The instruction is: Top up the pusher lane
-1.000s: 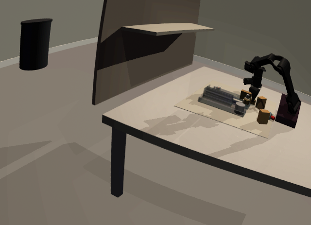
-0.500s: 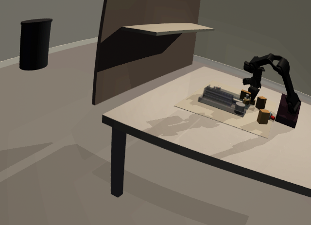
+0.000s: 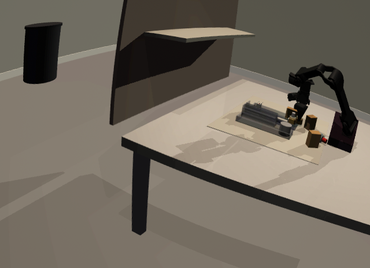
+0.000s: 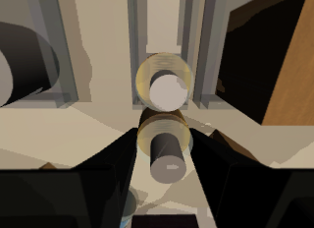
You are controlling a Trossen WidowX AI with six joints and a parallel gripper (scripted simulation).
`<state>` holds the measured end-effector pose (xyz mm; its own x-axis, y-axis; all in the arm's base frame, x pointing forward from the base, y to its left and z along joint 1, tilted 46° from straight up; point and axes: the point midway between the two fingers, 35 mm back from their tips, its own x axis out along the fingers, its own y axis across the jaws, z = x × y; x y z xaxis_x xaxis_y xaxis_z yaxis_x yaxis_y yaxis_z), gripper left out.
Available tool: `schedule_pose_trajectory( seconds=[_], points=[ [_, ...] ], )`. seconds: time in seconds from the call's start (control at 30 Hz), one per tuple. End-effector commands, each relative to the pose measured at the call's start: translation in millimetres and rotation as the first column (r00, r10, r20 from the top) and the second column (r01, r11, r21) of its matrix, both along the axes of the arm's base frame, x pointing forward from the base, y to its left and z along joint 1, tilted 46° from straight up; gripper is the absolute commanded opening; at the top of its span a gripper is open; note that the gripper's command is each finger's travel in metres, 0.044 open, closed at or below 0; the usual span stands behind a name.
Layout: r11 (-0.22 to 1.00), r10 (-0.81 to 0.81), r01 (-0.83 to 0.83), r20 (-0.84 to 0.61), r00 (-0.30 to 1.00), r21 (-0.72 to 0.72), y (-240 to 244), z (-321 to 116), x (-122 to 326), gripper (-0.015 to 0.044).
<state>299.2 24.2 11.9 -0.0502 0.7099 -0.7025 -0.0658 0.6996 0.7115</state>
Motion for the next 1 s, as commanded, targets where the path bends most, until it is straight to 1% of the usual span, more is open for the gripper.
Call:
schedule_pose_trajectory(
  seconds=[0.0,0.97],
  points=[
    [1.000,-0.008,0.008,0.019,1.000,0.003,0,3,8,0.0000],
    [1.000,-0.008,0.008,0.020,1.000,0.003,1,5,22,0.0000]
  ],
)
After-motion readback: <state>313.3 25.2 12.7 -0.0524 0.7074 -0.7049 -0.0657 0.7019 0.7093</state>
